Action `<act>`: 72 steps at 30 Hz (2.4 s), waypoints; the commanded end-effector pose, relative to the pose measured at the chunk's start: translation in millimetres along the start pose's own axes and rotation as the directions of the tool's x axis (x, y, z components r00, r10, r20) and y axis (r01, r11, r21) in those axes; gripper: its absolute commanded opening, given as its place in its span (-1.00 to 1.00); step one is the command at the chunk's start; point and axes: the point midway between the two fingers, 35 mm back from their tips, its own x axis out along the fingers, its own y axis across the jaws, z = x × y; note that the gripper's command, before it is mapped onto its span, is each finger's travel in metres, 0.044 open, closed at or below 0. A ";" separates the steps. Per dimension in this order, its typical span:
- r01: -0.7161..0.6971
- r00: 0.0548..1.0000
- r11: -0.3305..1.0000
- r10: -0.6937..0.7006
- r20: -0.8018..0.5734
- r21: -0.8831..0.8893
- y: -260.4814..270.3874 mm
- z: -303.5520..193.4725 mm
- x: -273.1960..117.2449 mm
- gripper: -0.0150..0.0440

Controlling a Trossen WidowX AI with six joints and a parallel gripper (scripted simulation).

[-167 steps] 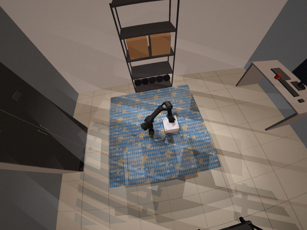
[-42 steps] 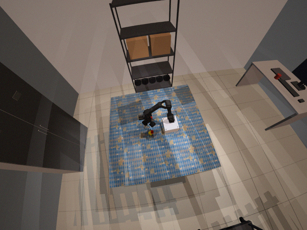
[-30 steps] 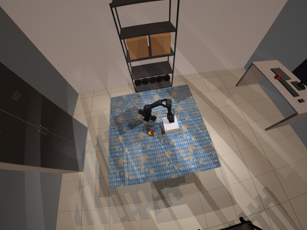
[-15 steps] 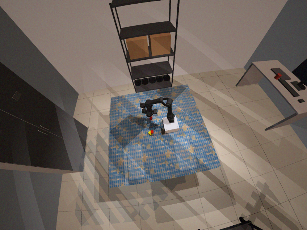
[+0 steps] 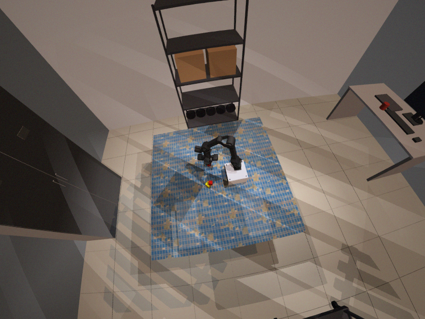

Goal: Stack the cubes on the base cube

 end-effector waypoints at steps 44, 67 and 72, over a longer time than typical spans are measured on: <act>0.030 0.999 0.999 -0.030 0.009 -0.015 -3.3 2.1 50.0 -0.14; 0.038 0.999 0.999 -0.038 0.012 -0.019 -8.6 1.5 15.0 -0.14; 0.035 0.999 0.999 -0.035 0.011 -0.018 -8.8 1.1 6.9 -0.14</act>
